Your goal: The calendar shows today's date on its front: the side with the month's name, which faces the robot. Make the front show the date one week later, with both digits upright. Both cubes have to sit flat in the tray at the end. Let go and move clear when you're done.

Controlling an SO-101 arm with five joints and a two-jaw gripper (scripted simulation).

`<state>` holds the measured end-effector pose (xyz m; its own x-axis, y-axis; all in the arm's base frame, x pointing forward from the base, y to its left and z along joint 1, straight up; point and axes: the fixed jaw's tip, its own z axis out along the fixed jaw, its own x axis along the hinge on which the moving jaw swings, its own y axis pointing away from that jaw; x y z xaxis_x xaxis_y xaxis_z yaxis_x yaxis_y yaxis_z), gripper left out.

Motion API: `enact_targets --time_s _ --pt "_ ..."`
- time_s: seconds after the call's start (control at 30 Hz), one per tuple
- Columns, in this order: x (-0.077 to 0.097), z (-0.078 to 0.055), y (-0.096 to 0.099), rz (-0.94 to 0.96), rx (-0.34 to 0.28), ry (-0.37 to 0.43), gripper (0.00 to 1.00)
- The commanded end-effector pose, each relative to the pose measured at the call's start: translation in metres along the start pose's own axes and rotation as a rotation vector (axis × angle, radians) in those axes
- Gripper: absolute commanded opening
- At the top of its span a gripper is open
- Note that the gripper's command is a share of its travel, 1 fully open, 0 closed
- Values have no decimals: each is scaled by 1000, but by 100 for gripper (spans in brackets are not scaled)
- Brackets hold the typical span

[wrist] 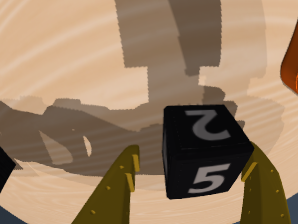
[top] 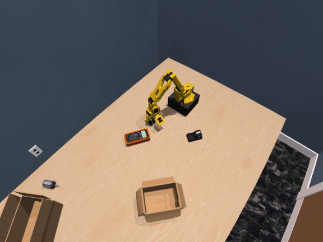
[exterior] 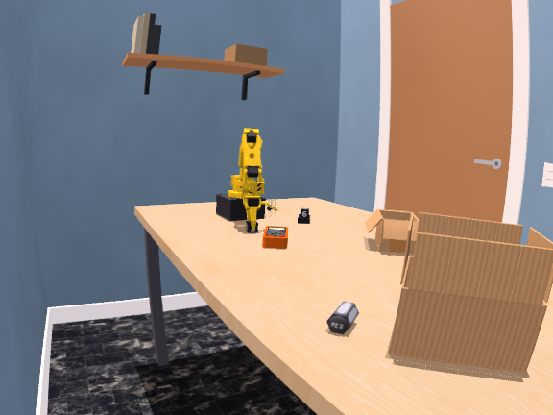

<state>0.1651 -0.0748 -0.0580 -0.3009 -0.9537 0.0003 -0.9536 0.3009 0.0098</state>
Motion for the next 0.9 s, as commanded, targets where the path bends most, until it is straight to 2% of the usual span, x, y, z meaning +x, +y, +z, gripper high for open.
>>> enact_targets --time_s 0.0,0.43,0.87 --pt "1 2 1 0 -9 -3 31" --pt "1 2 -5 0 -9 -3 24" --pt "1 2 -7 0 -9 -3 21"
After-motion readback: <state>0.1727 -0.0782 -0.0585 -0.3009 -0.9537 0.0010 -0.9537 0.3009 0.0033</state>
